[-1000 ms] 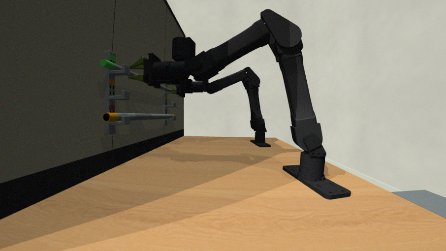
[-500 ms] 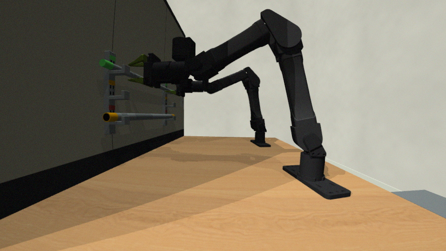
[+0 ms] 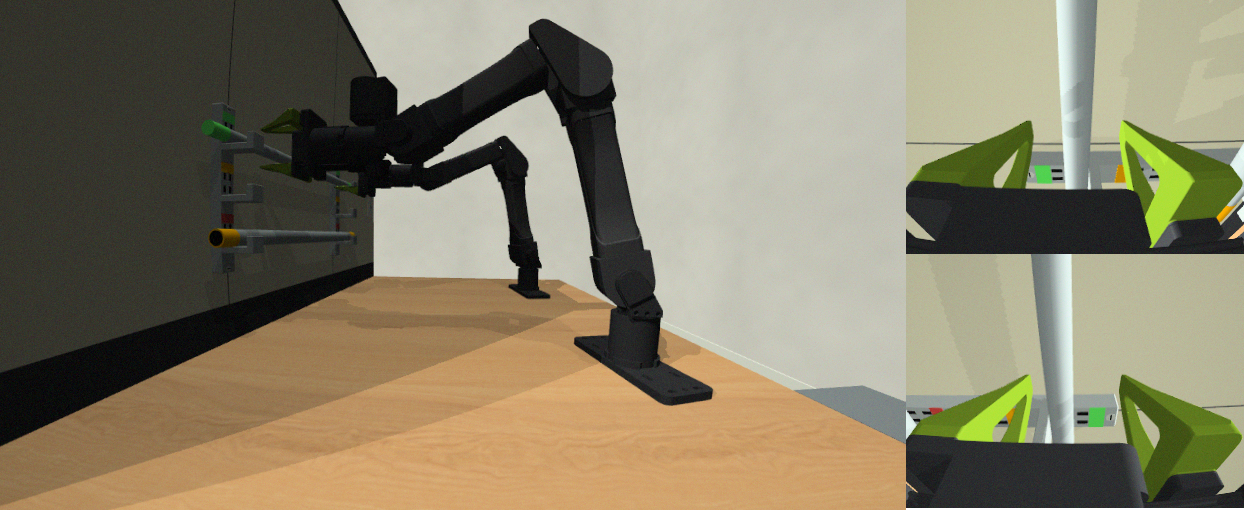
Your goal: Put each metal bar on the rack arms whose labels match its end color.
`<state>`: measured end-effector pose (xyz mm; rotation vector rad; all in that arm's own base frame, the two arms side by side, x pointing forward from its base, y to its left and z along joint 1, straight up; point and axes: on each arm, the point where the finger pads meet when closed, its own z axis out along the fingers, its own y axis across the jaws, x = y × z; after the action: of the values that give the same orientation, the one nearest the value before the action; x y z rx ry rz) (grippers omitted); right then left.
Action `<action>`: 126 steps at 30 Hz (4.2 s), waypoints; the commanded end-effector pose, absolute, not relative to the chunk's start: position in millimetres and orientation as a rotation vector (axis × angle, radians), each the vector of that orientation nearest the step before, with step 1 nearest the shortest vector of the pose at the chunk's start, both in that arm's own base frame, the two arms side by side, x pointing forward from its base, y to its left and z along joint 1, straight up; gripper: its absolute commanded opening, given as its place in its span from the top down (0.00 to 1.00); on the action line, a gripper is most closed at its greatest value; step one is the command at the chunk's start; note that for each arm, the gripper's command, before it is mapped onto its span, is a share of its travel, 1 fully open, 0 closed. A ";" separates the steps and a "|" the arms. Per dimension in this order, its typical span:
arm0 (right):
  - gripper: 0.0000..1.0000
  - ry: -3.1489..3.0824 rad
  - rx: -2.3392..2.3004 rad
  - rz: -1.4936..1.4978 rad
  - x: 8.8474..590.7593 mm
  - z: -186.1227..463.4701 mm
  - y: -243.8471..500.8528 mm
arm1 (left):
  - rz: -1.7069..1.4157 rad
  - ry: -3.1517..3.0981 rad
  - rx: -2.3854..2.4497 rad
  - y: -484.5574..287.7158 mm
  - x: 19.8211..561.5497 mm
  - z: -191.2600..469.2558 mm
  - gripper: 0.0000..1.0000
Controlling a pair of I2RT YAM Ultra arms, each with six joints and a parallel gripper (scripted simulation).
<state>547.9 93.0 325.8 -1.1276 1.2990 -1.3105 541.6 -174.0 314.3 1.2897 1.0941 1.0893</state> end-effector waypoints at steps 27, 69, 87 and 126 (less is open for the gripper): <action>0.35 1.309 -1.142 -1.309 514.7 317.3 96.3 | 1.090 1.091 1.280 -166.1 507.5 316.9 0.36; 0.35 1.309 -1.142 -1.309 479.2 302.2 101.6 | 1.090 1.091 1.280 -159.9 472.1 301.9 0.36; 0.33 1.309 -1.142 -1.309 478.7 262.0 103.0 | 1.090 1.091 1.280 -158.6 471.6 261.8 0.35; 0.30 1.309 -1.142 -1.308 477.6 174.3 105.8 | 1.090 1.091 1.280 -155.8 470.6 174.0 0.31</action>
<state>481.3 103.6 187.8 -1.1370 1.3085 -1.3114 472.3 -156.9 175.4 1.3068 1.1049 1.0868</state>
